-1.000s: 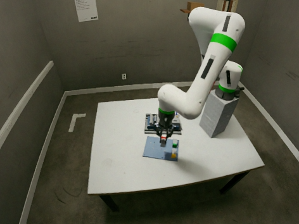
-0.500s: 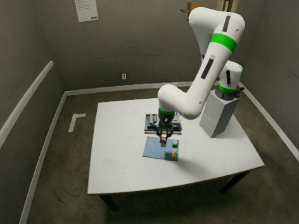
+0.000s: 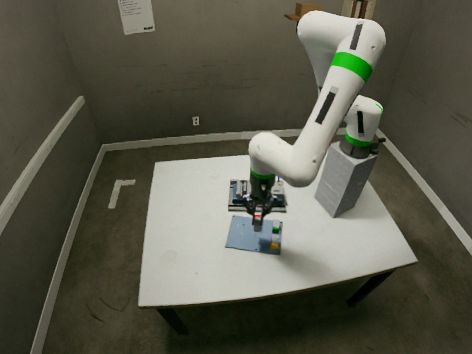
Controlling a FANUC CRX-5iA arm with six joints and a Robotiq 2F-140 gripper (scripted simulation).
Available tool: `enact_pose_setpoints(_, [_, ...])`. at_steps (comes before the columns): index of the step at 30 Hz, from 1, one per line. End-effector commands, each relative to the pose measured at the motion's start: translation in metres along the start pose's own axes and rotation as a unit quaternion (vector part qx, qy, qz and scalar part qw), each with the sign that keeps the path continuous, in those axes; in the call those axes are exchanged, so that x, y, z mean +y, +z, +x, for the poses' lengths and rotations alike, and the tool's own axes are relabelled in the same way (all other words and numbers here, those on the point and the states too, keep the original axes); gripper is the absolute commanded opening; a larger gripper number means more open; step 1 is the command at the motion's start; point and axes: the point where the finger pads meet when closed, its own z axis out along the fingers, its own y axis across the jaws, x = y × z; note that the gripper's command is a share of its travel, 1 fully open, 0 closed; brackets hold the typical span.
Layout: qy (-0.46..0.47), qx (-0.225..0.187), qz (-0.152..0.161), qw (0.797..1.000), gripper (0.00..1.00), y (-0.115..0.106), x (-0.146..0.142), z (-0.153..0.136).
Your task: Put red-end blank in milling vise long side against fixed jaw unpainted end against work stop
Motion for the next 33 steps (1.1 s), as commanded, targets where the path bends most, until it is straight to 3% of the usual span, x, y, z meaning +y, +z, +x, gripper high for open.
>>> enact_pose_setpoints(1, [-0.001,-0.001,0.001,1.0,0.1,-0.001,-0.003,0.01])
enact_pose_setpoints(33, [-0.002,-0.001,0.001,1.0,0.1,0.002,-0.021,0.098])
